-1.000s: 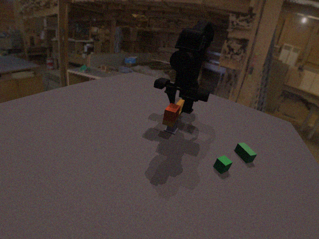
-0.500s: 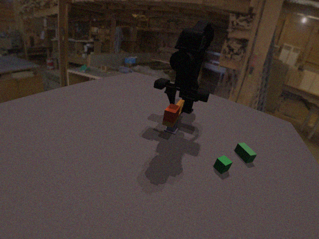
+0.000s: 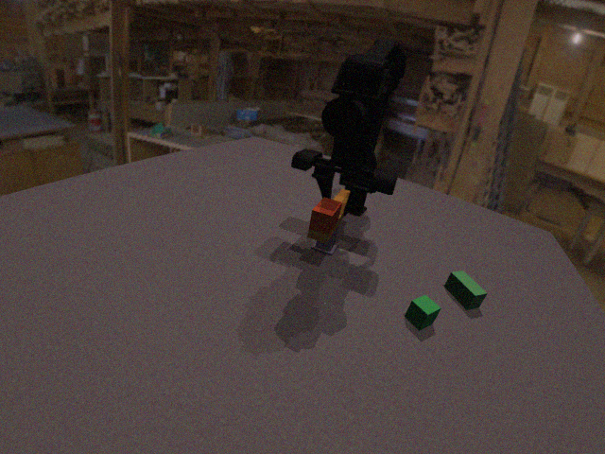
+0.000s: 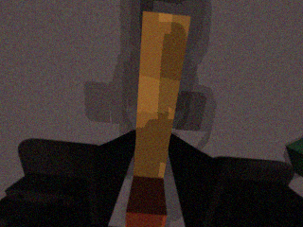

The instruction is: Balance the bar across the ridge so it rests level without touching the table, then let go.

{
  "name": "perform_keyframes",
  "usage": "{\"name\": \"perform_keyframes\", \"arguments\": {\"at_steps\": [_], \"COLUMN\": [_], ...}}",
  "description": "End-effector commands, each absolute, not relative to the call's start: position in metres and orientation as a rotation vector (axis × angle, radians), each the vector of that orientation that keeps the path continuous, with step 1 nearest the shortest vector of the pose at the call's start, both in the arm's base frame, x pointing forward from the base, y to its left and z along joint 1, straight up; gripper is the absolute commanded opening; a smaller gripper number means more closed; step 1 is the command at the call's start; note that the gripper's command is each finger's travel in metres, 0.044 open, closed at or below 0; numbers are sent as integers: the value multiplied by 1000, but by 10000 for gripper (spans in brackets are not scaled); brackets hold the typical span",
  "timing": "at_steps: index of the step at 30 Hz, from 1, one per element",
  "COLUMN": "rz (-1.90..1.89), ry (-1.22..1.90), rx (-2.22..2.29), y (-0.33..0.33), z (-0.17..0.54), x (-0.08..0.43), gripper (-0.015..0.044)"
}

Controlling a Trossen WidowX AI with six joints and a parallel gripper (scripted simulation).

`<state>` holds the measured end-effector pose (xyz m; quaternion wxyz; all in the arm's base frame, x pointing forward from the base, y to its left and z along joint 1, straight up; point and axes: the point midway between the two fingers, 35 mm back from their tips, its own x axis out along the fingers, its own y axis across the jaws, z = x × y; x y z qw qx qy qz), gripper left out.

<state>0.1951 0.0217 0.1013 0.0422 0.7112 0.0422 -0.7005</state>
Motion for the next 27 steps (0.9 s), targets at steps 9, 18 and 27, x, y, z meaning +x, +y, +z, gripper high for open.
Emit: {"name": "perform_keyframes", "arguments": {"at_steps": [9,18,27], "rz": [-2143,-2143,-2143], "ry": [125,125,125], "rx": [2183,2183,2183], "y": [22,22,22], "z": [100,100,99], "x": [196,196,196], "gripper": [0,0,0]}}
